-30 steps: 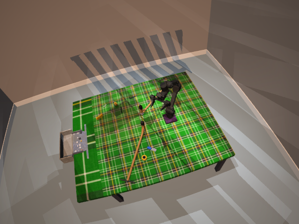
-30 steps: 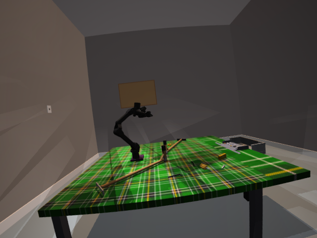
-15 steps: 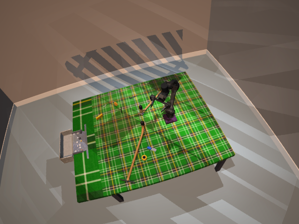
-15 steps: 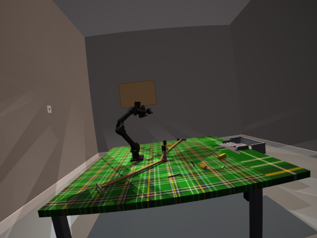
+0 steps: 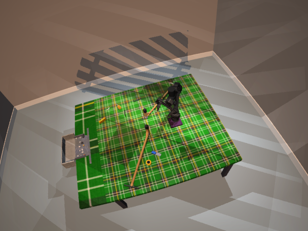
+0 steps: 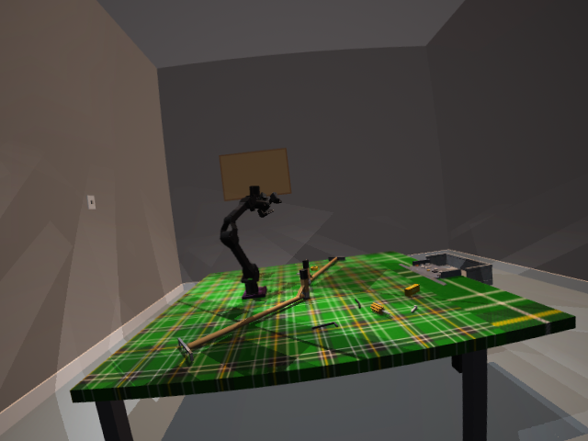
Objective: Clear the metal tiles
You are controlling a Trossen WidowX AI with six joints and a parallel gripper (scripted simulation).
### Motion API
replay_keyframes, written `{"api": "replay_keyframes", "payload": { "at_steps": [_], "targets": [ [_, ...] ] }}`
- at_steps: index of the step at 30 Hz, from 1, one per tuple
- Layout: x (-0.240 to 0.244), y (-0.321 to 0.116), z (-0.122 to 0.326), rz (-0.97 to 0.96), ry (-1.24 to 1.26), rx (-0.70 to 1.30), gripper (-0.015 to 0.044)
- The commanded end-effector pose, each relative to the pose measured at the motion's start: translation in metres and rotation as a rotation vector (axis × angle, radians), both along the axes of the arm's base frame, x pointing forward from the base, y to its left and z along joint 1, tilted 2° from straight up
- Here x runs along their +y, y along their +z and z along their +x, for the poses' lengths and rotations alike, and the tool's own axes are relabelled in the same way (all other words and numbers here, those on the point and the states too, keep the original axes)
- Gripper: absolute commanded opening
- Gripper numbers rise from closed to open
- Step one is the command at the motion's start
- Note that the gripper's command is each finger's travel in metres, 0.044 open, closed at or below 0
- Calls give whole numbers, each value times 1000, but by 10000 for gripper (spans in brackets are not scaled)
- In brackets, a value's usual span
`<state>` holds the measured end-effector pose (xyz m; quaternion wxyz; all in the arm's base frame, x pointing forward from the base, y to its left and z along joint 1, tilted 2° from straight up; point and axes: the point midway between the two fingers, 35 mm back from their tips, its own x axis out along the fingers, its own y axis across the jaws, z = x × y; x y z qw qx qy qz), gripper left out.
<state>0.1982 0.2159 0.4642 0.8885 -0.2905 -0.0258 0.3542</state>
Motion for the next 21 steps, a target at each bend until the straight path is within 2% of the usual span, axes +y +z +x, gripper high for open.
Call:
{"api": "replay_keyframes", "payload": {
  "at_steps": [1, 21],
  "targets": [
    [12, 8, 1, -57, 18, -81, 440],
    [67, 41, -8, -335, 72, -474, 440]
  ]
}}
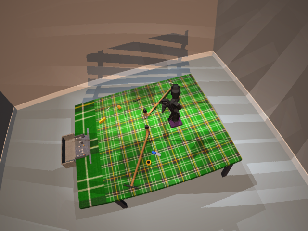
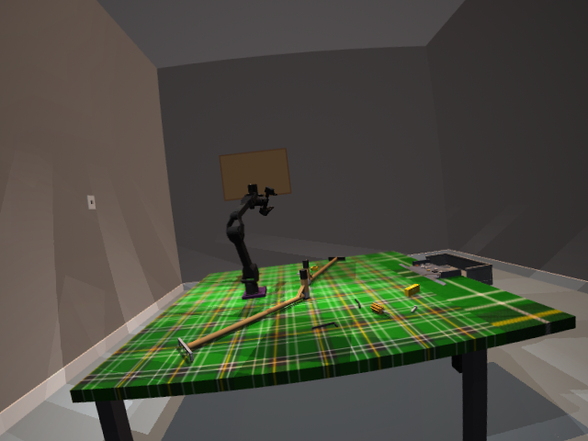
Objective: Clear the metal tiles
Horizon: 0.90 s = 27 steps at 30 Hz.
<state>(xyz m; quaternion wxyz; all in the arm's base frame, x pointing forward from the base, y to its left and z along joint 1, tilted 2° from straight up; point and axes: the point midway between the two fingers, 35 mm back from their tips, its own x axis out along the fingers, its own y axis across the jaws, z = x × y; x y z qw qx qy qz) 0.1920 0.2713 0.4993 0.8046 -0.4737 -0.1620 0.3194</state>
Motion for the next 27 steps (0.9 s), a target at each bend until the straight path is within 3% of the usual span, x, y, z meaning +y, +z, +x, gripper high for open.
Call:
{"api": "replay_keyframes", "payload": {
  "at_steps": [1, 27],
  "targets": [
    [14, 7, -3, -67, 4, -93, 440],
    [83, 37, -41, -399, -6, -555, 440]
  ]
}}
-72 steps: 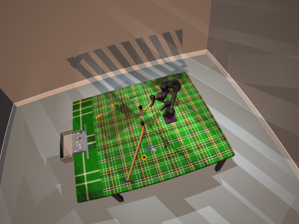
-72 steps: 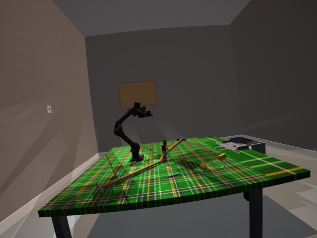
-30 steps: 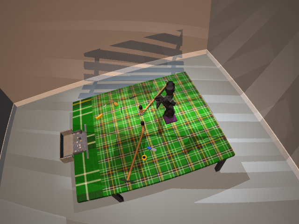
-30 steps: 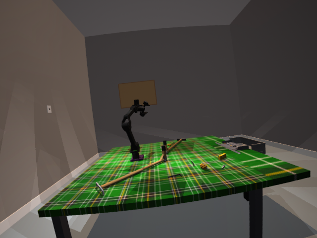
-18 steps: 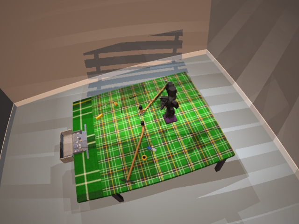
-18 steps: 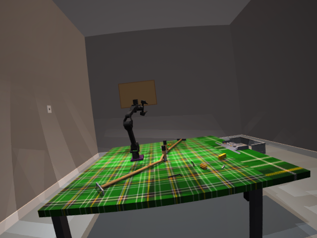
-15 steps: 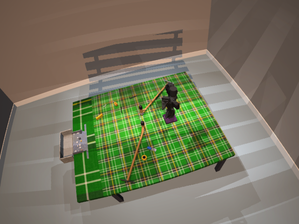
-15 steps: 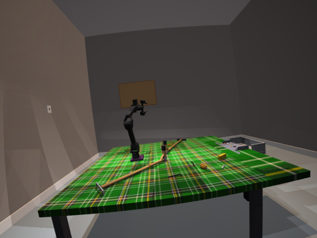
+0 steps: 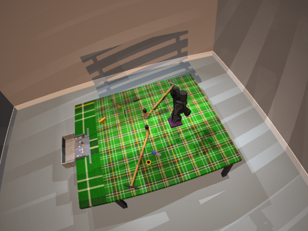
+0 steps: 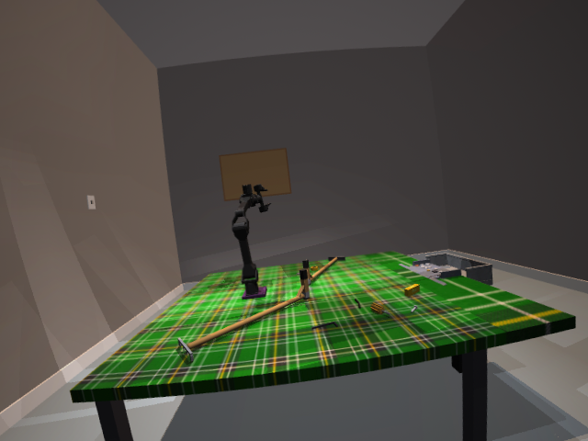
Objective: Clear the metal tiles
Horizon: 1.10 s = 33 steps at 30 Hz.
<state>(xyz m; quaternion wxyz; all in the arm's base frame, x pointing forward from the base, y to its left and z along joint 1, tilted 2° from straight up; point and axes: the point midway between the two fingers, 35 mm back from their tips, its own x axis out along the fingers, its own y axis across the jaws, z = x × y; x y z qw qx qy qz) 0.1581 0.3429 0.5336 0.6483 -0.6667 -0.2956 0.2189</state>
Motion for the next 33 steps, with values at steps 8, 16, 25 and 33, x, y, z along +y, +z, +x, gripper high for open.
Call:
{"api": "replay_keyframes", "payload": {
  "at_steps": [8, 16, 25, 33],
  "targets": [
    [30, 9, -24, -148, -26, -195, 440],
    [48, 13, -43, -245, -48, -319, 440],
    [66, 16, -68, -355, -75, -449, 440],
    [80, 16, -92, -455, -100, -557, 440]
  ]
}}
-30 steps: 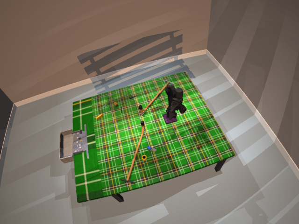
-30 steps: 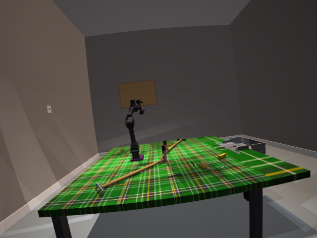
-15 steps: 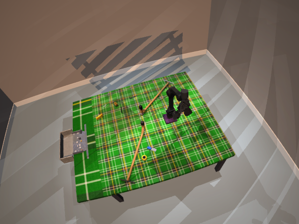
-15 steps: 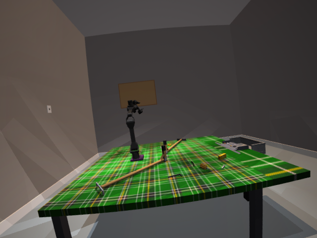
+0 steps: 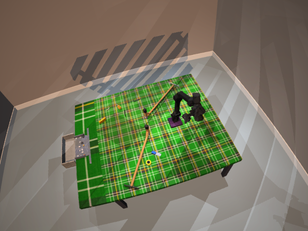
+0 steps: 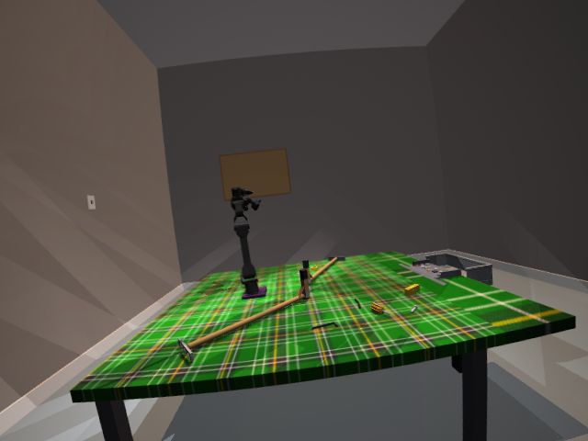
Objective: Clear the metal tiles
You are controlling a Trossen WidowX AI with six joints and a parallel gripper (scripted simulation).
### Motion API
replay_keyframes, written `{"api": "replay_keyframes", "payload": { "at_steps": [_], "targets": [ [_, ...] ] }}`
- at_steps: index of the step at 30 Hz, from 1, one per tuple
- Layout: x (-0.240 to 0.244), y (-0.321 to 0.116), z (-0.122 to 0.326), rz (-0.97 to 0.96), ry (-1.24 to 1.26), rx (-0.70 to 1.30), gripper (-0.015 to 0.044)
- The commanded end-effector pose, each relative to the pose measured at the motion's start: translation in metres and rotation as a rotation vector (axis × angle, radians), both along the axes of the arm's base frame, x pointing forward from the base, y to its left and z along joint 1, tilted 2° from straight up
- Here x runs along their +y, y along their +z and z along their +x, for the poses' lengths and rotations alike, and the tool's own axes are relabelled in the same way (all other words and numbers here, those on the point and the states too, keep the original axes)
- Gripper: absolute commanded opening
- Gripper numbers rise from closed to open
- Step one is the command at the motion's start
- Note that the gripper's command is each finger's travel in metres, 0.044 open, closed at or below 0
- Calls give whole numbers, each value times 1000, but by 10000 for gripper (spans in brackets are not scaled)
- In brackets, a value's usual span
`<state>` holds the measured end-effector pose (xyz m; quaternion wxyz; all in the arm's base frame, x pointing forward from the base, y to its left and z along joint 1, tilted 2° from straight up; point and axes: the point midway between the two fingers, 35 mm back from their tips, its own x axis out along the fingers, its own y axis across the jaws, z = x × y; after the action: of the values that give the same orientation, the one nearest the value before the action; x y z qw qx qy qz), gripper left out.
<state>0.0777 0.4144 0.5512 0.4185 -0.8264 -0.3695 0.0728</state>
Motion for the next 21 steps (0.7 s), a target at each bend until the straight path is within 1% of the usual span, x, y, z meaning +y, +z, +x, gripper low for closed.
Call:
{"api": "replay_keyframes", "payload": {
  "at_steps": [1, 9, 21],
  "targets": [
    [10, -1, -15, -64, -20, -66, 440],
    [20, -3, -37, -150, -45, -154, 440],
    [19, -2, -37, -154, -47, -158, 440]
  ]
}}
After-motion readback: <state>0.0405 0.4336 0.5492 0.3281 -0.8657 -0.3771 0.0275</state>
